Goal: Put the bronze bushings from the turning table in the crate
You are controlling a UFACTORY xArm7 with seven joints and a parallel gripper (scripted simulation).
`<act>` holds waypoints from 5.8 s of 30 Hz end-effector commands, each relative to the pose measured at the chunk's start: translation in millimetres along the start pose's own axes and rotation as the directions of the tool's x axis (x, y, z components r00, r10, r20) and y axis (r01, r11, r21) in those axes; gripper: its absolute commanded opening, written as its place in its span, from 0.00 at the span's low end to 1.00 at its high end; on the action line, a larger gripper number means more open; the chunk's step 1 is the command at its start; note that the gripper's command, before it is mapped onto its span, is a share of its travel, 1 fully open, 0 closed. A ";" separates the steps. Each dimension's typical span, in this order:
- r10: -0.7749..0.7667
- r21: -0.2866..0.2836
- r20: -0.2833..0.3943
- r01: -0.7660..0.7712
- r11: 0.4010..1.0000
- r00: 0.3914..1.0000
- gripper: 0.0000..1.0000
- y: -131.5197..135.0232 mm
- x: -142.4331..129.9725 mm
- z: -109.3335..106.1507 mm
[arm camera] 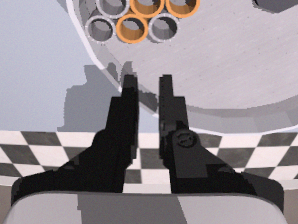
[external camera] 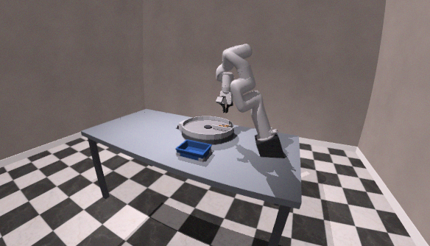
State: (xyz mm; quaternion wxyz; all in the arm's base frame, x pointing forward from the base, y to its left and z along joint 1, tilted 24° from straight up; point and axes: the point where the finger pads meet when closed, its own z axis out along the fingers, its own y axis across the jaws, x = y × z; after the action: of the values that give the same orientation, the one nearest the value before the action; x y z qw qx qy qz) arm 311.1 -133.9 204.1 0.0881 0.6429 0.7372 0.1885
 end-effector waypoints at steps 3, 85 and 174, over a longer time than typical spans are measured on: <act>0.000 -0.002 0.002 0.000 1.000 1.000 0.13 0.6 -0.7 -0.9; 0.095 0.419 0.278 -0.210 0.883 0.956 0.11 -78.5 12.2 37.4; 0.151 -0.003 0.644 -0.195 0.981 0.750 0.11 43.4 18.7 69.8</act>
State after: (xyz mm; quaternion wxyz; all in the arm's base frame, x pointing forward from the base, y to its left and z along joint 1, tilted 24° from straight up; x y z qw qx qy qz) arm 373.2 -99.4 158.3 0.2950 0.7361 0.6063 -0.0592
